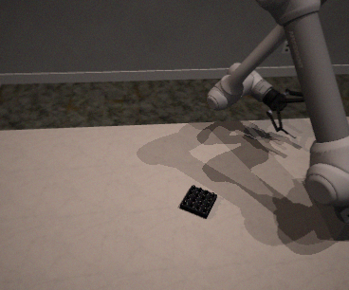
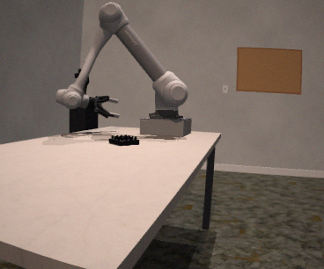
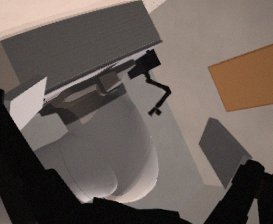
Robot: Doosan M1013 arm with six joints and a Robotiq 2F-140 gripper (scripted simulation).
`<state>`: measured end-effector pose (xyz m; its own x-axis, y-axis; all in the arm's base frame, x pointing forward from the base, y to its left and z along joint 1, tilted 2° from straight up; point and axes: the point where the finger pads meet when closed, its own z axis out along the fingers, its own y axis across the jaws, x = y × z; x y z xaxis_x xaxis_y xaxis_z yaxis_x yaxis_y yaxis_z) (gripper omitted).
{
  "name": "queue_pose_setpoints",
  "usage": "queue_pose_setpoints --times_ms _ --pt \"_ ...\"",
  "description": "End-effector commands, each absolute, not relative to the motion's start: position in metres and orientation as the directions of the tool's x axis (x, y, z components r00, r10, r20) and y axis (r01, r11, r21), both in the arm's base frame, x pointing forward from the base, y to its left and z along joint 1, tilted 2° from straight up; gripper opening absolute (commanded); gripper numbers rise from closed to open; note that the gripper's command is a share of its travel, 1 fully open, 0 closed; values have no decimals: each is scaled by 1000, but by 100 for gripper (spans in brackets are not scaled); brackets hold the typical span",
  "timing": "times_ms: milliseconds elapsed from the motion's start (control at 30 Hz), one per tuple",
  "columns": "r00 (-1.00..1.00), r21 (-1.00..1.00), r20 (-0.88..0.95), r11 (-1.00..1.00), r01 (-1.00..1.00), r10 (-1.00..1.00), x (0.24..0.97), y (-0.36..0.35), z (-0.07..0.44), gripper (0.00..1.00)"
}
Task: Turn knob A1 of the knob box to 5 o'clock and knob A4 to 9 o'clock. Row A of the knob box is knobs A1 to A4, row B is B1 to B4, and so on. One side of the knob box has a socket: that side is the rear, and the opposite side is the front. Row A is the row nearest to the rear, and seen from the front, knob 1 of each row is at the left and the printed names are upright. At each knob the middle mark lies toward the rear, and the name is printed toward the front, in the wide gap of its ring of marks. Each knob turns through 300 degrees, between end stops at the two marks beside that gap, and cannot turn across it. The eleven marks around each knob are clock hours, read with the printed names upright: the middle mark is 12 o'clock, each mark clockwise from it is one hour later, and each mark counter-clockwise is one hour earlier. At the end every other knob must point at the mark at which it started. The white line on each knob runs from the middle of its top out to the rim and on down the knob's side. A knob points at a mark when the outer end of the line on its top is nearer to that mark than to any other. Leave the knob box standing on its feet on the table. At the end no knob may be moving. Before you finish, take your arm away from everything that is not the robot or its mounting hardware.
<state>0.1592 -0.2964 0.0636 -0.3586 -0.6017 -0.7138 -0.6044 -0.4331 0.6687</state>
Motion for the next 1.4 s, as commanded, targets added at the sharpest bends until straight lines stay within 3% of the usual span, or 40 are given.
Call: queue_pose_setpoints --times_ms 0,667,1067,1367 --pt "-356 668 -714 -433 -605 -603 160 -296 64 100" --pt "109 448 -660 -506 -737 -743 295 -182 40 100" --pt "354 315 -536 -570 -759 -767 372 -119 28 100" --pt "573 181 -344 -651 -737 -744 453 -52 14 100"
